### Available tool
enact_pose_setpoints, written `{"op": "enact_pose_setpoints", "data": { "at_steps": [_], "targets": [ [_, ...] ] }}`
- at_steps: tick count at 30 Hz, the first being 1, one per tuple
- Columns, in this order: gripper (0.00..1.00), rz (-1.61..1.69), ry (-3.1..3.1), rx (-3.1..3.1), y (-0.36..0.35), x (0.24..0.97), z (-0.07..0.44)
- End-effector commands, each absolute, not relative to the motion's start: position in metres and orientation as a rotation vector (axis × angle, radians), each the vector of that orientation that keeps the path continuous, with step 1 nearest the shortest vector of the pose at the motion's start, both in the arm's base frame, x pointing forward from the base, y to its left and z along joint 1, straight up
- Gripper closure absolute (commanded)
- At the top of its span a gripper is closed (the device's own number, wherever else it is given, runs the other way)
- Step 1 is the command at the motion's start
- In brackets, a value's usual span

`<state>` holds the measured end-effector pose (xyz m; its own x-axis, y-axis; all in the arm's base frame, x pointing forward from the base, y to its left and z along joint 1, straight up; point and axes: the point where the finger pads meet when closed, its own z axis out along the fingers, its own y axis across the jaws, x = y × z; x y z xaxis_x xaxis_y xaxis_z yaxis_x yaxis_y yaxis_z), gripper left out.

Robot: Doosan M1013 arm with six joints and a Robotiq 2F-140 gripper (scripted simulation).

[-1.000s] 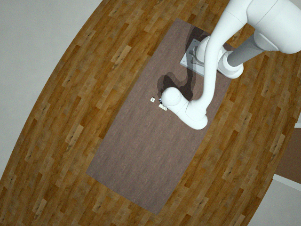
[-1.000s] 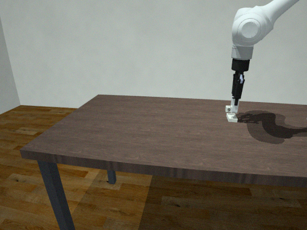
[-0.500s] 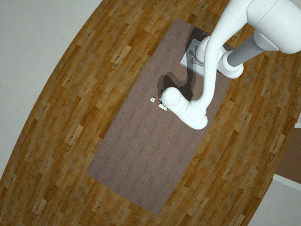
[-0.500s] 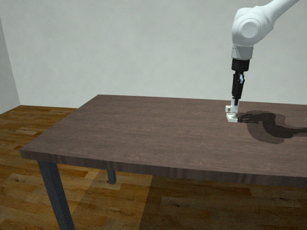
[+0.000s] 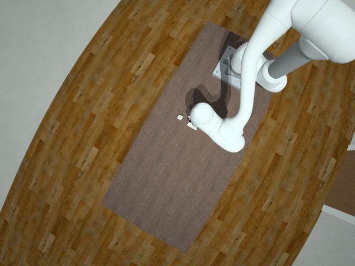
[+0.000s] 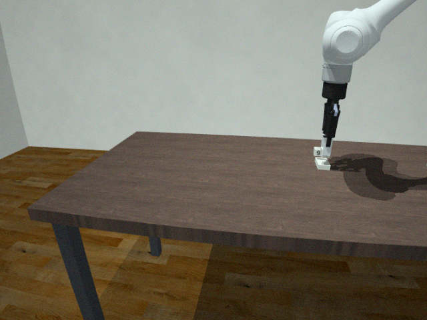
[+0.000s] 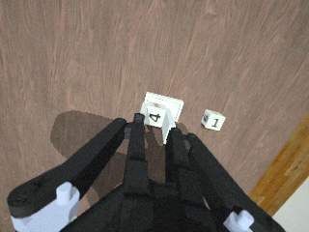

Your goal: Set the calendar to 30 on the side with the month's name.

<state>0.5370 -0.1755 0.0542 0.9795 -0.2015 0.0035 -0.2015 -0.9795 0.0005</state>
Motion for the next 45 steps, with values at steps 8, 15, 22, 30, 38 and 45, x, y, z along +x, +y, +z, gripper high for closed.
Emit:
{"op": "enact_pose_setpoints", "data": {
  "at_steps": [8,15,22,30,38,45],
  "targets": [
    [0.76,0.006,-0.318,3.125,-0.175,0.537,0.050],
    [0.76,0.006,-0.318,3.125,-0.175,0.537,0.046],
    [0.76,0.006,-0.318,3.125,-0.175,0.537,0.040],
    [0.76,0.006,-0.318,3.125,-0.175,0.537,0.035],
    [0.76,0.006,-0.318,3.125,-0.175,0.537,0.031],
    [0.76,0.006,-0.318,3.125,-0.175,0.537,0.031]
  ]
}}
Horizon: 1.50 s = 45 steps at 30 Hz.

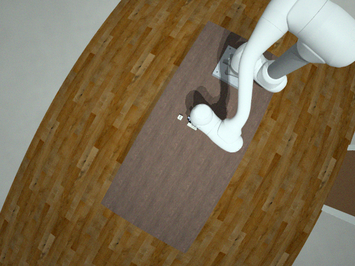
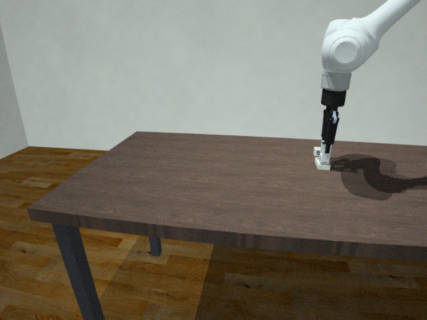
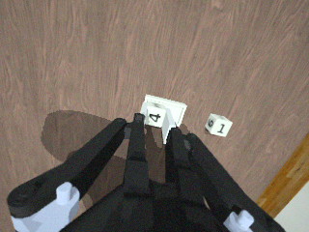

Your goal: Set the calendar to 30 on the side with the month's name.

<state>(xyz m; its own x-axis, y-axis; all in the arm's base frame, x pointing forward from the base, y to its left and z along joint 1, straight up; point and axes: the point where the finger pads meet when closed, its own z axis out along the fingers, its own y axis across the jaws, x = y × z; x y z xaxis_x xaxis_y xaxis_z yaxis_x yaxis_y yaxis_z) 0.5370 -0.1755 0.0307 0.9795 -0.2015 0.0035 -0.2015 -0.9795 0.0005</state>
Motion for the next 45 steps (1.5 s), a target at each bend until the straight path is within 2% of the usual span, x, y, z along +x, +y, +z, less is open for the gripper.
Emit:
{"op": "enact_pose_setpoints", "data": {
  "at_steps": [1,45],
  "targets": [
    [0.76,0.006,-0.318,3.125,-0.1755,0.5370,0.0308],
    [0.76,0.006,-0.318,3.125,-0.1755,0.5371,0.0234]
  ]
}}
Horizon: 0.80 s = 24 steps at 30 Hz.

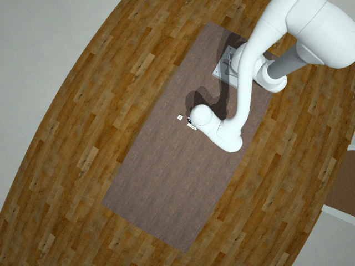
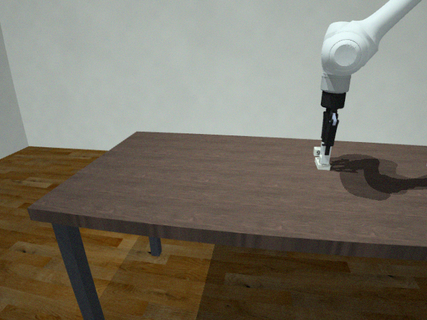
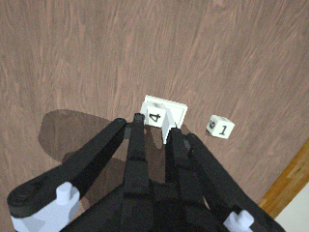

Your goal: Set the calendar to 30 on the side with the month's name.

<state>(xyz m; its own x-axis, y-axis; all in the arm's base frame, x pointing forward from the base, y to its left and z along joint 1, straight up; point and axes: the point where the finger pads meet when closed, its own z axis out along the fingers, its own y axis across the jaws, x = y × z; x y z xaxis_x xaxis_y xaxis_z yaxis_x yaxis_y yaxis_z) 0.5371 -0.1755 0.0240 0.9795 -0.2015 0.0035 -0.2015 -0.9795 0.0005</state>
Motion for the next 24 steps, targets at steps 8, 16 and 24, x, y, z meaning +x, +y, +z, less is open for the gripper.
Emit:
{"op": "enact_pose_setpoints", "data": {
  "at_steps": [8,16,24],
  "targets": [
    [0.76,0.006,-0.318,3.125,-0.1755,0.5371,0.0215],
    [0.76,0.006,-0.318,3.125,-0.1755,0.5371,0.0208],
    [0.76,0.006,-0.318,3.125,-0.1755,0.5371,0.0208]
  ]
}}
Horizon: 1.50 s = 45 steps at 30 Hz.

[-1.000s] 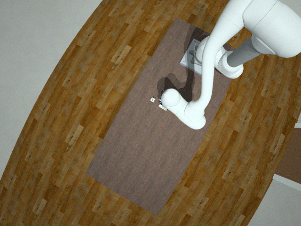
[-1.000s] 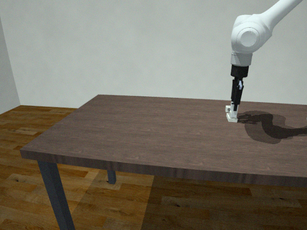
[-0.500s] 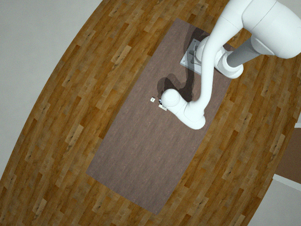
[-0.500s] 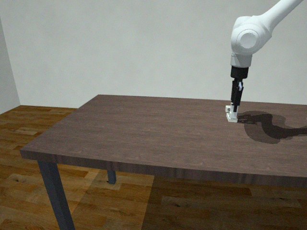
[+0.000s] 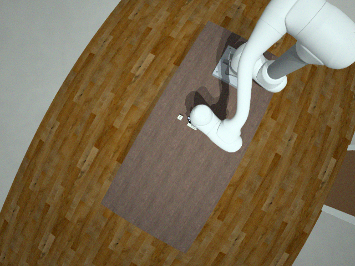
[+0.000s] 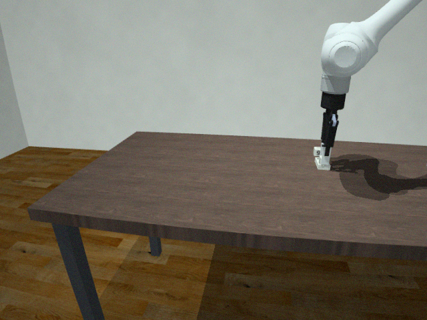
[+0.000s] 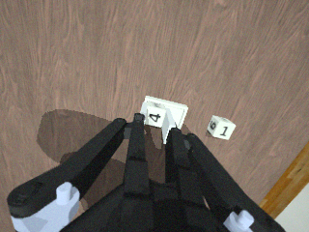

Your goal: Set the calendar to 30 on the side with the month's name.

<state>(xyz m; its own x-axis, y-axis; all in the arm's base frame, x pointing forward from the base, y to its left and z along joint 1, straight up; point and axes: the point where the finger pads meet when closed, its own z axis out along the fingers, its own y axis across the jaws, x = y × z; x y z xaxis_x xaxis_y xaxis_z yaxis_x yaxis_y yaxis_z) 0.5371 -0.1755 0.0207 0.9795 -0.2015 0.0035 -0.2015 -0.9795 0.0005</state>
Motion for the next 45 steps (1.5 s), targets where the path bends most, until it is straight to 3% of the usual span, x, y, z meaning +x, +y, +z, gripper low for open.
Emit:
{"op": "enact_pose_setpoints", "data": {
  "at_steps": [1,45],
  "targets": [
    [0.76,0.006,-0.318,3.125,-0.1755,0.5371,0.0208],
    [0.74,0.006,-0.318,3.125,-0.1755,0.5371,0.0208]
  ]
}}
